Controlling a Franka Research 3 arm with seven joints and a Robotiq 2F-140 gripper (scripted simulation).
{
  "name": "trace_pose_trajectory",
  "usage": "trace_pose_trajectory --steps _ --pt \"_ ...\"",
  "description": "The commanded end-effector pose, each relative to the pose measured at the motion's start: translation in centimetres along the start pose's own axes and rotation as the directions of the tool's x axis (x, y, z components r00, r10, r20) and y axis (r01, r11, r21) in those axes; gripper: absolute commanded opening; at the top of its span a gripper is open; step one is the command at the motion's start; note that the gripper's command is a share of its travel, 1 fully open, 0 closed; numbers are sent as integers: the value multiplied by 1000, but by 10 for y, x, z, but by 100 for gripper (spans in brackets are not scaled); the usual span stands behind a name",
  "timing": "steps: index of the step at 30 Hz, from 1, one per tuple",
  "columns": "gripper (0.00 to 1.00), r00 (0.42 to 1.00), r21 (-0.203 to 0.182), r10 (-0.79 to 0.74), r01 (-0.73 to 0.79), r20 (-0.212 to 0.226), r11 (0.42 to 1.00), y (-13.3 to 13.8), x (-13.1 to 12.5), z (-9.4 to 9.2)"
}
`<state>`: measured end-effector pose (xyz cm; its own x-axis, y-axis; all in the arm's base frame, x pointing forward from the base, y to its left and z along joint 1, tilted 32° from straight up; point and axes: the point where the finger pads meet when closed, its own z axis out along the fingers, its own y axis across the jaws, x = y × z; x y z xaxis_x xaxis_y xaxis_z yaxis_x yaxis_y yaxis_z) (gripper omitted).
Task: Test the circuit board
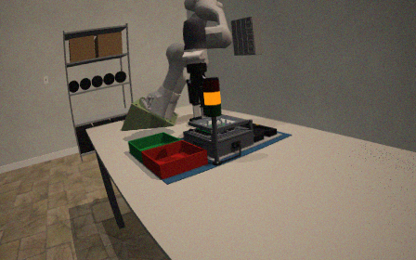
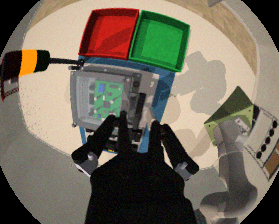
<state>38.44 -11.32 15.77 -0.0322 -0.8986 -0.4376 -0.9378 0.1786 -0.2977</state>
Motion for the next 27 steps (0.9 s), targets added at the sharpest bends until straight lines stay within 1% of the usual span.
trace_pose_trajectory --steps 1,3,6,10,18,20,24,27 --pt "30 1000 2 -2 2 -1 1000 -1 0 -5" --pt "30 1000 2 -2 2 -1 1000 -1 0 -5" --pt "30 1000 2 -2 2 -1 1000 -1 0 -14" --pt "30 1000 2 -2 2 -1 1000 -1 0 -31" --pt "30 1000 2 -2 2 -1 1000 -1 0 -74" --pt "30 1000 2 -2 2 -1 1000 -1 0 -74" --pt "30 1000 2 -2 2 -1 1000 -1 0 -90" --pt "30 1000 2 -2 2 -1 1000 -1 0 -98"
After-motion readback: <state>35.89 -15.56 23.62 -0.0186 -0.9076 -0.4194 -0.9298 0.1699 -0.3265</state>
